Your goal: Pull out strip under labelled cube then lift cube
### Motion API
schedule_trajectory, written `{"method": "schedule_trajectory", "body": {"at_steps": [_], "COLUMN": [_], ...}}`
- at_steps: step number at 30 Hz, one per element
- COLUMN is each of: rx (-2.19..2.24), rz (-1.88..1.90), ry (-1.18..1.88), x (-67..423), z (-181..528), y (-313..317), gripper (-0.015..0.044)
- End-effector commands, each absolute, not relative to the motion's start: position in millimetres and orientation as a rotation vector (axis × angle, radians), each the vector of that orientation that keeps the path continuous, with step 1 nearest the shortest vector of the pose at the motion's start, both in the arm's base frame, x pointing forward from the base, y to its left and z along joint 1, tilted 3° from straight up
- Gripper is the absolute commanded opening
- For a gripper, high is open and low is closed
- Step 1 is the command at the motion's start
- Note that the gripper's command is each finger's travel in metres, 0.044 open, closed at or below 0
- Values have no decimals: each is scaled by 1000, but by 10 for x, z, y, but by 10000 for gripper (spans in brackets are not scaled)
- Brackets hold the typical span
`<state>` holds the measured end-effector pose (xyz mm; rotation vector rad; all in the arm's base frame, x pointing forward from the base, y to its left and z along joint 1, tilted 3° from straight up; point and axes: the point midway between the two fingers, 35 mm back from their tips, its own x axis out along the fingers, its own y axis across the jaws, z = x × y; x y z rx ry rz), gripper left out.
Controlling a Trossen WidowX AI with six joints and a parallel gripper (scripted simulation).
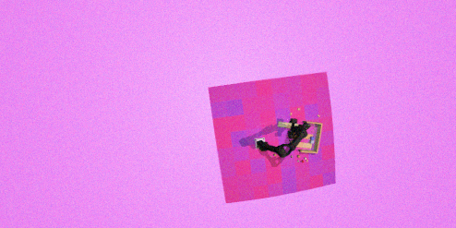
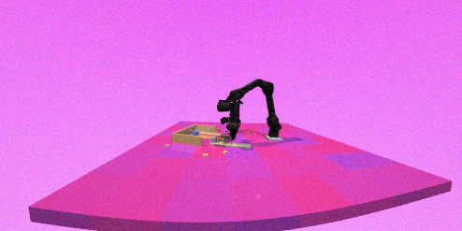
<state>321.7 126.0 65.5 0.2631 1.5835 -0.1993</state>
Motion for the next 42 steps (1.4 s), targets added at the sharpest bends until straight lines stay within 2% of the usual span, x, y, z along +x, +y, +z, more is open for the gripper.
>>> {"method": "schedule_trajectory", "body": {"at_steps": [1,41,42], "rx": [263,261,261], "rz": [-192,-193,-193], "ry": [1577,1570,1570], "x": [3367,4397,4397], "z": [683,861,858], "y": [1212,835,836], "gripper": [440,440,414]}}
